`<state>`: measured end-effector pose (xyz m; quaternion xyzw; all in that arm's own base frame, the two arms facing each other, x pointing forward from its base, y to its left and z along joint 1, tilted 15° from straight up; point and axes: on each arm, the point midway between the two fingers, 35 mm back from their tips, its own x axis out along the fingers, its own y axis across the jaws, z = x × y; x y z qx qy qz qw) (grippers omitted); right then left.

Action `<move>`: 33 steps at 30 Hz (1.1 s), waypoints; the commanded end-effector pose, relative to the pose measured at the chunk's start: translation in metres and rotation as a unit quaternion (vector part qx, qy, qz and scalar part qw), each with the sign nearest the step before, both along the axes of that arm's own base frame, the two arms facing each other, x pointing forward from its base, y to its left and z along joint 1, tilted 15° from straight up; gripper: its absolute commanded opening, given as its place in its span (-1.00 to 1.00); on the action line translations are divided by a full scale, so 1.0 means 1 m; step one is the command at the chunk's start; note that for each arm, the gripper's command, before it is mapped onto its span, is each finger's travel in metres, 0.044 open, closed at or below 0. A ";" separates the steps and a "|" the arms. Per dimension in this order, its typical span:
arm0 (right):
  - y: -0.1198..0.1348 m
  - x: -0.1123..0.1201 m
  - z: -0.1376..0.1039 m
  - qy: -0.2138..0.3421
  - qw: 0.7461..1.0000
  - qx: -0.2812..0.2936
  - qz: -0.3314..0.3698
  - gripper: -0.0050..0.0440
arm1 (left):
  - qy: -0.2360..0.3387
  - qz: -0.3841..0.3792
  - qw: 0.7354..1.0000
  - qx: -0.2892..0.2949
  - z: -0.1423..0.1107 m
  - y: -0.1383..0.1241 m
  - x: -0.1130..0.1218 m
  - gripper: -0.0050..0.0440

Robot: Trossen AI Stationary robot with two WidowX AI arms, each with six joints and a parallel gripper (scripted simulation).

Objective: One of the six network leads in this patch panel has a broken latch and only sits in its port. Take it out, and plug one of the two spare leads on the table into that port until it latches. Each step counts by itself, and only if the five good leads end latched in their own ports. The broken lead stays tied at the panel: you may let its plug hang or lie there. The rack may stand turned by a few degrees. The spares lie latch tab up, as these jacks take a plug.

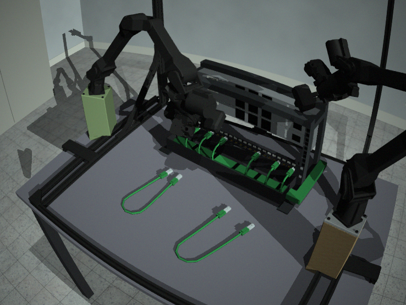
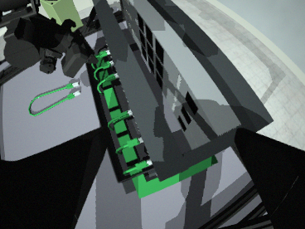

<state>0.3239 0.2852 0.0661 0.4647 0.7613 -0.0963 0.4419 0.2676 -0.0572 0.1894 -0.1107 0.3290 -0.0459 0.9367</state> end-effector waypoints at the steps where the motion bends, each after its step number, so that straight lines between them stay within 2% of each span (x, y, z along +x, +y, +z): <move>1: 0.000 0.001 0.006 -0.003 1.000 0.004 0.002 -0.08 | 0.000 0.000 1.000 0.000 0.000 0.000 0.000 1.00; 5: 0.000 0.001 0.006 -0.003 1.000 0.004 0.002 -0.08 | 0.000 0.000 1.000 0.000 0.000 0.000 0.000 1.00; 6: -0.051 0.030 -0.007 -0.001 1.000 0.001 0.001 -0.08 | 0.000 0.000 1.000 0.000 0.000 0.000 0.000 1.00; 22: -0.051 0.030 -0.007 -0.001 1.000 0.001 0.001 -0.08 | 0.000 0.000 1.000 0.000 0.000 0.000 0.000 1.00; 23: -0.077 0.045 -0.012 0.000 1.000 -0.001 0.000 -0.08 | 0.000 0.000 1.000 0.000 0.000 0.000 0.000 1.00; 33: -0.077 0.045 -0.012 0.000 1.000 -0.001 0.000 -0.08 | 0.000 0.000 1.000 0.000 0.000 0.000 0.000 1.00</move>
